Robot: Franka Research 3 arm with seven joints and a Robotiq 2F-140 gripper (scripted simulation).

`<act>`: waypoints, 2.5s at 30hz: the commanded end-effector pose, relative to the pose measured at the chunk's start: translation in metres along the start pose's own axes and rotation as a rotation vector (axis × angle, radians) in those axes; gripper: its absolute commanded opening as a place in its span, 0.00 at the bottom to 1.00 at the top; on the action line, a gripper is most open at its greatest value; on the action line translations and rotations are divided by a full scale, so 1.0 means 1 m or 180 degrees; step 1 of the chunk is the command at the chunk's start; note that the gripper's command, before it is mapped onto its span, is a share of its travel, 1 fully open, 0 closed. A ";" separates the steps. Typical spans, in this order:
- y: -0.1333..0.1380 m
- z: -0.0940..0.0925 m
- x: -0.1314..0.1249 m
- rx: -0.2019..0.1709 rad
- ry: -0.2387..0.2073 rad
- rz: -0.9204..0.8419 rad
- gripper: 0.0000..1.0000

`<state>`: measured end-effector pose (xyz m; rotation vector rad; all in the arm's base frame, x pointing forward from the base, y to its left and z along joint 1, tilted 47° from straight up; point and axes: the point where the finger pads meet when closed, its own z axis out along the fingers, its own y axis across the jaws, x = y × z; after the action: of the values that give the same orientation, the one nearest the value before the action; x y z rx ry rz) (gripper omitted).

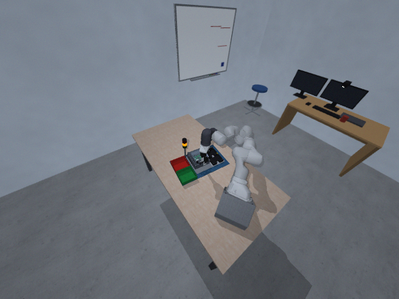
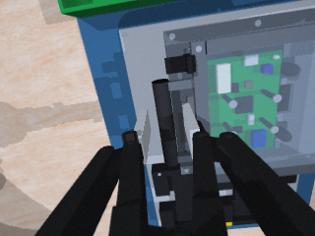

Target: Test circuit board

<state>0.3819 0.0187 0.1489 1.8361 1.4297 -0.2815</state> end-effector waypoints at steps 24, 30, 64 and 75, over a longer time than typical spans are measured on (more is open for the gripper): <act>0.001 0.001 0.001 0.0007 0.0013 0.0009 0.30; 0.001 0.001 0.001 0.0007 0.0013 0.0009 0.30; 0.001 -0.097 0.001 0.0007 0.0013 0.0009 0.30; 0.001 -0.102 0.001 0.0007 0.0013 0.0009 1.00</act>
<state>0.3556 0.0893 0.2163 1.8375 1.4390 -0.2780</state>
